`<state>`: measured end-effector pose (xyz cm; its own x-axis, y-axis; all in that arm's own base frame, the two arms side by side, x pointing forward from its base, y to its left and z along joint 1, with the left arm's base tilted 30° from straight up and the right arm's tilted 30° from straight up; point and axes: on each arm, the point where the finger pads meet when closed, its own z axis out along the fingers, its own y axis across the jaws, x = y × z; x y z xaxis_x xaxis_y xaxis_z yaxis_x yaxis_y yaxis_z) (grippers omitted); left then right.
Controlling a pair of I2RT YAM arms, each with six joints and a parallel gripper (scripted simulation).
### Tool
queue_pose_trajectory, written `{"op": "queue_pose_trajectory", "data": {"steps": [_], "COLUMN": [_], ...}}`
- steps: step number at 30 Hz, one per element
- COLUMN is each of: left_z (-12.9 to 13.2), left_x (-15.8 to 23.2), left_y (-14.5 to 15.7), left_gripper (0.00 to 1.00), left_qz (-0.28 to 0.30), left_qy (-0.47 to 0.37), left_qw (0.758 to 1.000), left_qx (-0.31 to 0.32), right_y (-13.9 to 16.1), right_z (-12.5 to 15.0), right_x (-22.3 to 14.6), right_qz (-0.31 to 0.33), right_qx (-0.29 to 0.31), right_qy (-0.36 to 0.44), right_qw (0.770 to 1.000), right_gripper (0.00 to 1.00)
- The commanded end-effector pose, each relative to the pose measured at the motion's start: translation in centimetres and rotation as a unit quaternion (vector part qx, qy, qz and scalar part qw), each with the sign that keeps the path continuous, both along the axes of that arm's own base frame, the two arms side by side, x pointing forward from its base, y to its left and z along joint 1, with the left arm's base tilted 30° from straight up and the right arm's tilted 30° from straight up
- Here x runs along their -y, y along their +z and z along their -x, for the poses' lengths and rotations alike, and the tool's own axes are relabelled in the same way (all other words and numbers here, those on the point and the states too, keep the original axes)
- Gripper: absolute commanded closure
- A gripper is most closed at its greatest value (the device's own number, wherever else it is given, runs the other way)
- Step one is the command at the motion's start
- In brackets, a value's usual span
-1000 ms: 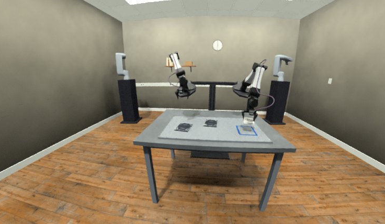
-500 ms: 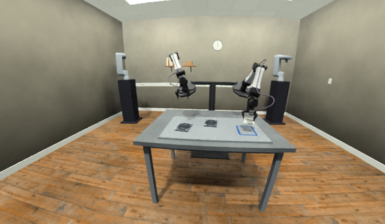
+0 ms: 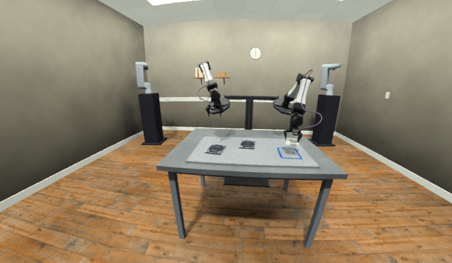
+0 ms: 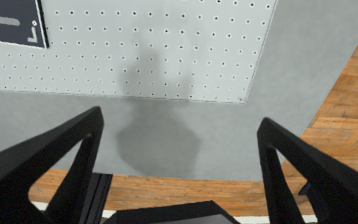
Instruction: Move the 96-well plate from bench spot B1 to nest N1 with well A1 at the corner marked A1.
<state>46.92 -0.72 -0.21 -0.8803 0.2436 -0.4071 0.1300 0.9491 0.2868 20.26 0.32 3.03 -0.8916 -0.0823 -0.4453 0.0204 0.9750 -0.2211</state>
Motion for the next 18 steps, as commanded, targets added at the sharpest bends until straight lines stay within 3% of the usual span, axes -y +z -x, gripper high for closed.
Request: {"op": "queue_pose_trajectory", "data": {"steps": [1,18], "left_z": [0.33,0.39], "left_x": [0.82,1.03], "left_y": [0.25,-0.45], "left_gripper": [1.00,1.00], "left_qz": [-0.001,-0.001], "left_qy": [-0.005,-0.005], "left_qw": [1.000,1.000], "left_qx": [-0.003,-0.009], "right_y": [0.12,0.12], "right_z": [-0.16,-0.16], "right_x": [-0.09,-0.09], "right_qz": [-0.003,-0.003], "right_qx": [0.003,0.003], "right_qy": [0.004,0.004], "right_qw": [1.000,1.000], "right_gripper": [0.00,0.00]}}
